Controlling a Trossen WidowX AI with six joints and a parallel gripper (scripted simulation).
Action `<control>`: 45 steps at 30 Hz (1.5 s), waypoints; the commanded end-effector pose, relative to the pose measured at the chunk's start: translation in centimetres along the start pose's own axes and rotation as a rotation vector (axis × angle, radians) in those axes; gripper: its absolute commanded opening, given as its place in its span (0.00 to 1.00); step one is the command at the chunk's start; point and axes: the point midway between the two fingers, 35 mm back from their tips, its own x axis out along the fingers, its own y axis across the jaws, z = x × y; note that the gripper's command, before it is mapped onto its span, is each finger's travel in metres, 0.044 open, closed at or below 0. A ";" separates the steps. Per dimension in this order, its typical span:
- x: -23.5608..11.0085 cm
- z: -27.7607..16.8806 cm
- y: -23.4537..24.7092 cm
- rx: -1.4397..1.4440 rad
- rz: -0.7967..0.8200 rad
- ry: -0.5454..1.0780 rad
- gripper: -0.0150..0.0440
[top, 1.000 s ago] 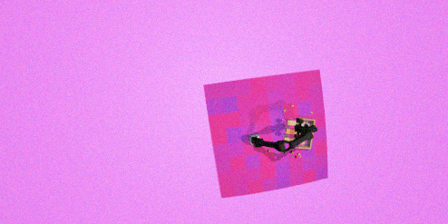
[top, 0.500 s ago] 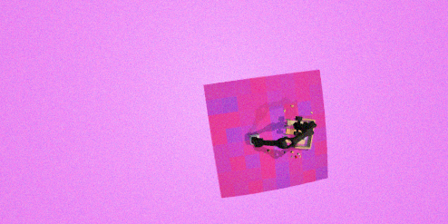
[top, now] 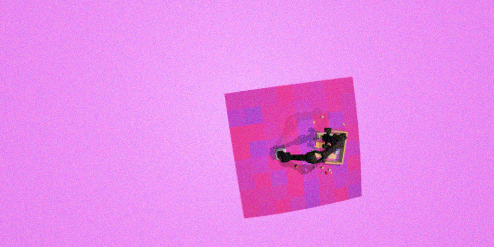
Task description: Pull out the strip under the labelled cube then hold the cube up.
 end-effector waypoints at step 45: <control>3.9 -0.4 -0.2 0.005 -0.006 0.001 0.25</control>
